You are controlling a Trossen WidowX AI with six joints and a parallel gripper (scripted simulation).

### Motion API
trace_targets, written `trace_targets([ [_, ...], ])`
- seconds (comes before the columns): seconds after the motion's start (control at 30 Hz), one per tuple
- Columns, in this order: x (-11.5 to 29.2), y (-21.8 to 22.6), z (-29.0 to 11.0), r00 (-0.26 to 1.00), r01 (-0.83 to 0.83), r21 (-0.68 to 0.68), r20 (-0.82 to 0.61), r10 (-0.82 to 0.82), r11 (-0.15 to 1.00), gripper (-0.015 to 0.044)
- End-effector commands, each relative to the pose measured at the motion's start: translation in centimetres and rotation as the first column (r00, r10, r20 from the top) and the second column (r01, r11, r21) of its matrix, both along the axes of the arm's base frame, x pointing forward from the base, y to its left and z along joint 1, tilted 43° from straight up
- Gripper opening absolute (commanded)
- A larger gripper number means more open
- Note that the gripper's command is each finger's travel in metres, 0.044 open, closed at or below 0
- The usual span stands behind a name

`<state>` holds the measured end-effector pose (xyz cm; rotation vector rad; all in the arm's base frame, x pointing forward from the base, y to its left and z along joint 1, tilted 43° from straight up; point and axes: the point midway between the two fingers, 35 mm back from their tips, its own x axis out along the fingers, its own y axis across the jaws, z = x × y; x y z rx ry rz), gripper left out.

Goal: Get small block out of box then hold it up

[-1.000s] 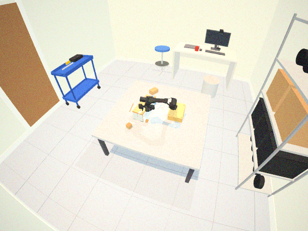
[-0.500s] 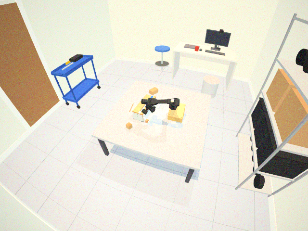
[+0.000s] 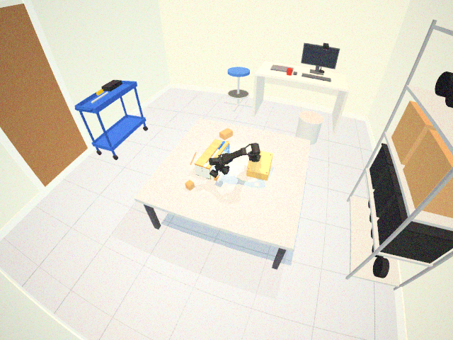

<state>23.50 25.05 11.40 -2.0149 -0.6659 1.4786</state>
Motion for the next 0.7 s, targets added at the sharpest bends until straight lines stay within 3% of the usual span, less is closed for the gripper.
trace_targets([
  [0.0,0.0,0.4,-0.3,1.0,0.002,0.001,0.0,-0.002,1.0,0.0285],
  [0.67,-0.2,2.5,-2.7,1.0,0.002,0.001,-0.001,-0.002,1.0,0.0285],
])
